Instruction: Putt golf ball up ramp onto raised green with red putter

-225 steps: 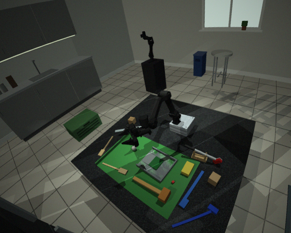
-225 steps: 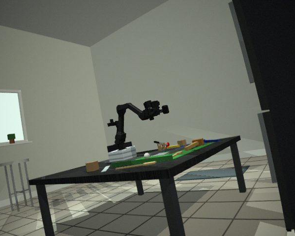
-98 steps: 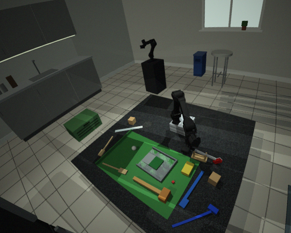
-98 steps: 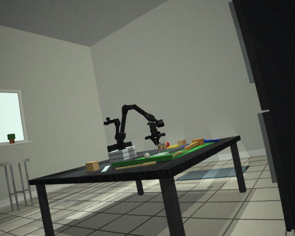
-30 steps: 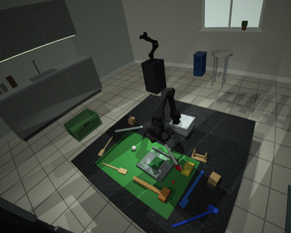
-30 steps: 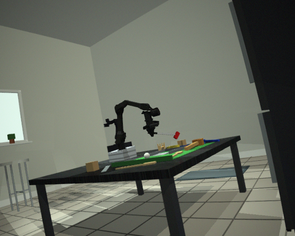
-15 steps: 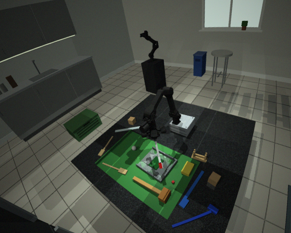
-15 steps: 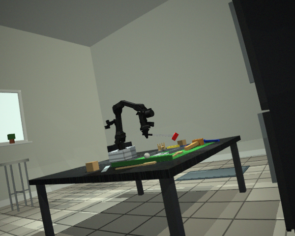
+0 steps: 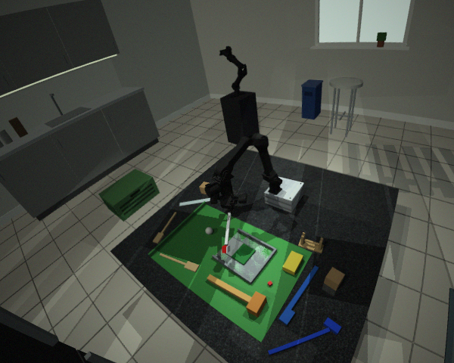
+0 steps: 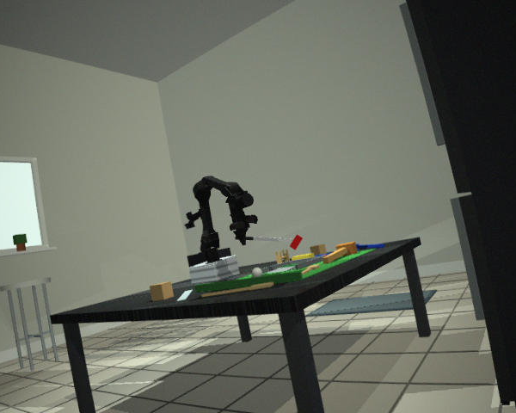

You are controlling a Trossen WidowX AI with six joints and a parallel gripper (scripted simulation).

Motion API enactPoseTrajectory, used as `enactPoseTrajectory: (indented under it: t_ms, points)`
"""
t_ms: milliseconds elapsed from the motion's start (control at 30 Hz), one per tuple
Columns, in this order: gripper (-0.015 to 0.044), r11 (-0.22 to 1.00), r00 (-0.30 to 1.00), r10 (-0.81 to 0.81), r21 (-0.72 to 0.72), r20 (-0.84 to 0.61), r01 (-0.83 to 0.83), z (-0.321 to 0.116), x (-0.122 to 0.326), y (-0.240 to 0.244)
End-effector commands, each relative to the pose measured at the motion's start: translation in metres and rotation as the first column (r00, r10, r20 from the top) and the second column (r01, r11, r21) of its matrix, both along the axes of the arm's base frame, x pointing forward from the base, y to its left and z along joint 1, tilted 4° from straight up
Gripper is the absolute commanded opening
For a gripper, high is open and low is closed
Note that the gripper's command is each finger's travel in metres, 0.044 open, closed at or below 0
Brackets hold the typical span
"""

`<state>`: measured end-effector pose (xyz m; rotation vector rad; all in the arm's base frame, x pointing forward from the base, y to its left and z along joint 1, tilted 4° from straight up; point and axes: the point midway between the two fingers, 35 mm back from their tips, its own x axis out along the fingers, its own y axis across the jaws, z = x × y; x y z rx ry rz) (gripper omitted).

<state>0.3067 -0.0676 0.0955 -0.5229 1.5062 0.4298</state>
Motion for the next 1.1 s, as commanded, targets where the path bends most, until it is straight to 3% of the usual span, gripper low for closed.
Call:
enactPoseTrajectory:
  t_ms: [0,1067]
  points:
    - [0.0000,0.996,0.996,-0.085,-0.006,0.019,0.085,0.005,-0.006,-0.026]
    - [0.0000,0.838,0.839,-0.544,-0.025,0.031,0.545,0.014,-0.092,-0.162]
